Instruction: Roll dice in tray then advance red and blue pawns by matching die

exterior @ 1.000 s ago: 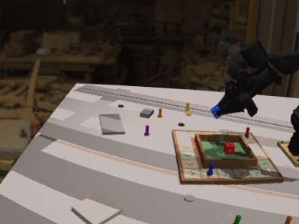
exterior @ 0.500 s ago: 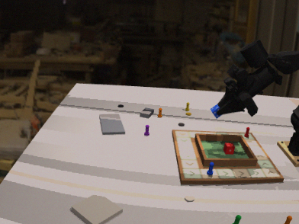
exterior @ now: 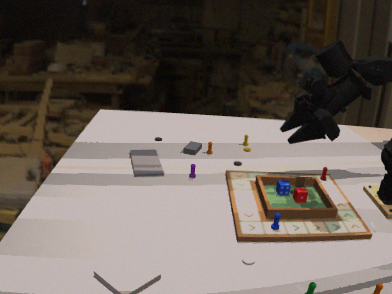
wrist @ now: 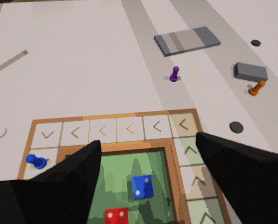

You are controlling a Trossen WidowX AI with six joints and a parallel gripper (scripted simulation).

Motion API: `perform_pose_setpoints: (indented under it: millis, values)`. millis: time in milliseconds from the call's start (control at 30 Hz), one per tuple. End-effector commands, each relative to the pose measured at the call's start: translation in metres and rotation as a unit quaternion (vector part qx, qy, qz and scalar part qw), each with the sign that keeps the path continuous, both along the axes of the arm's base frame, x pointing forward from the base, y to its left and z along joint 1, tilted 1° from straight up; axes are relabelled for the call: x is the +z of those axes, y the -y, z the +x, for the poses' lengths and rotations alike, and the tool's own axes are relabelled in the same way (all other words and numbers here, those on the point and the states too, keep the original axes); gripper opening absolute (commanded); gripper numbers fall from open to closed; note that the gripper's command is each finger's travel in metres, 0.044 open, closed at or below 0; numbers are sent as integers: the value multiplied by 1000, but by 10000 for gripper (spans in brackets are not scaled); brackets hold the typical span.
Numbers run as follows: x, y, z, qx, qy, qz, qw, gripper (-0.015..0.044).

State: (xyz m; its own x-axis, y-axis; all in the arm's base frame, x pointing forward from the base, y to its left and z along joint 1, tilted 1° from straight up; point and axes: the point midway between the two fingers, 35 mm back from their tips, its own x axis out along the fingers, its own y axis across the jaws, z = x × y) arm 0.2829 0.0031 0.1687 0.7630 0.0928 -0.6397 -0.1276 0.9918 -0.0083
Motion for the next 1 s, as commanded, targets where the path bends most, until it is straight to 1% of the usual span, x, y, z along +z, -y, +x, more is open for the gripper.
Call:
perform_pose_setpoints:
  millis: [0,100,333,567,700,733,767,833,967]
  values:
    - [15,-1,-1,3,6,0,1000,440]
    - [13,-1,1,3,-12,0,1000,440]
    - [-7,-2,14,-3,-200,-17,980,440]
    - [-28,-4,21,0,-379,-51,924,440]
    - [-30,-4,22,0,-395,-55,917,440]
    - [-27,-4,21,1,-361,-44,932,440]
    - [-27,-4,21,1,-361,-44,932,440]
    - [-29,5,15,5,-363,-48,931,387]
    - [-39,51,-27,27,-377,-71,923,282]
